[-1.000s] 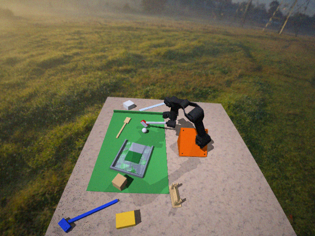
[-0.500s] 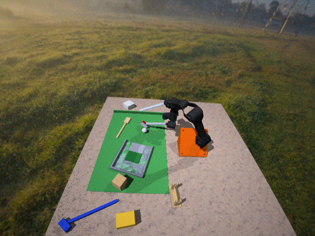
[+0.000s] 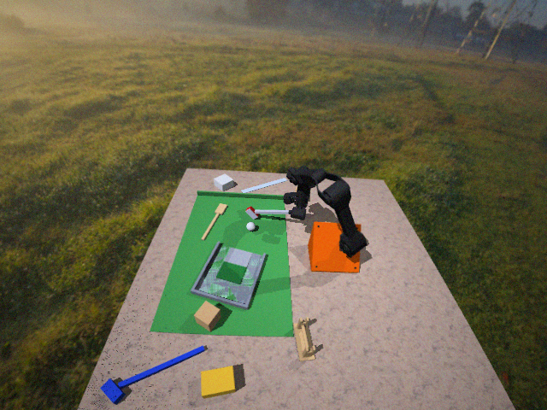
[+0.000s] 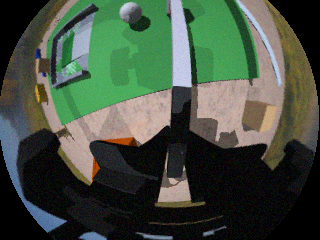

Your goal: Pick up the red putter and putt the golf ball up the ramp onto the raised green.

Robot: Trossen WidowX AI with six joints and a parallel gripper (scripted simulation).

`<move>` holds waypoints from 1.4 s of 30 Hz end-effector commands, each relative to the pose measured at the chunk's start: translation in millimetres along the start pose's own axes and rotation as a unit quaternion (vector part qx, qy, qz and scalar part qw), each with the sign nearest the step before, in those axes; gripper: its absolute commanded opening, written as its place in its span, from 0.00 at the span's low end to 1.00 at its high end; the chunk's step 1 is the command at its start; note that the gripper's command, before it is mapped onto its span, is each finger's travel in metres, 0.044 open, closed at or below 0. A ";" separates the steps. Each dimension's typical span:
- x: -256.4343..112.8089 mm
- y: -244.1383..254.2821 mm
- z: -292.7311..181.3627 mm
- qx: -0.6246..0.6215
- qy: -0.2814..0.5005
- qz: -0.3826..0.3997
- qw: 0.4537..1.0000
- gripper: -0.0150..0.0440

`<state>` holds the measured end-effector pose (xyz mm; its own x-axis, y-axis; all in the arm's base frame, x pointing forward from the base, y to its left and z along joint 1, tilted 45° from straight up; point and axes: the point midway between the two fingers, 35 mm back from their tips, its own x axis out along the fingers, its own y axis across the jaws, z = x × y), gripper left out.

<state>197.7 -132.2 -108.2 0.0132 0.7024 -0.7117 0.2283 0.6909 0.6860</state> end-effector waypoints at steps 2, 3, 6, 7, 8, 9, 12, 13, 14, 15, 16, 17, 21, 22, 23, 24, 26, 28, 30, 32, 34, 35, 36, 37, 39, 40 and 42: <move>-1.5 -4.3 1.5 -0.002 -0.002 -0.004 1.000 0.25; -1.5 -4.3 1.5 -0.002 -0.002 -0.004 1.000 0.25; 0.0 -1.4 0.2 -0.001 0.000 0.000 1.000 0.25; -0.3 0.6 0.7 -0.001 0.000 -0.001 1.000 0.25; -1.1 6.4 2.0 0.000 0.000 -0.001 1.000 0.25; -2.2 16.2 4.1 0.000 -0.001 -0.003 1.000 0.25; -4.4 54.6 8.8 0.001 -0.002 -0.005 1.000 0.25; -4.4 67.4 9.3 0.001 -0.002 -0.005 1.000 0.25; -4.2 80.2 9.1 0.000 -0.002 -0.004 1.000 0.25; -3.6 92.9 8.4 0.000 -0.002 -0.003 1.000 0.25; -2.7 105.4 7.1 0.000 -0.002 -0.002 1.000 0.25; -1.7 117.7 5.3 -0.001 -0.002 -0.001 1.000 0.25; 0.3 134.8 1.7 -0.001 -0.001 0.001 1.000 0.25; 0.3 134.8 1.7 -0.001 -0.001 0.001 1.000 0.25; 0.3 134.8 1.7 -0.001 -0.001 0.001 1.000 0.25; -0.6 134.8 1.8 -0.001 -0.001 0.001 1.000 0.25; -4.9 134.5 2.4 -0.001 -0.001 0.001 1.000 0.25; -12.3 134.3 3.1 -0.001 -0.001 0.001 1.000 0.25; -22.6 134.0 3.6 -0.001 -0.001 0.000 1.000 0.25; -34.0 133.8 3.7 -0.001 -0.001 0.000 1.000 0.25; -45.6 133.9 3.3 -0.001 -0.001 0.000 1.000 0.25; -51.4 134.0 2.9 -0.001 -0.001 0.000 1.000 0.25; -56.1 134.1 2.4 -0.001 -0.001 0.000 1.000 0.25; -59.0 134.2 2.1 -0.001 -0.001 0.000 1.000 0.25; -60.0 134.3 2.0 -0.001 -0.001 0.000 1.000 0.25; -60.0 134.3 2.0 -0.001 -0.001 0.000 1.000 0.25; -51.2 134.3 1.9 0.002 0.001 0.003 1.000 0.25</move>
<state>229.7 -76.4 21.2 0.0128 0.7065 -0.7076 0.2313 0.6864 0.6895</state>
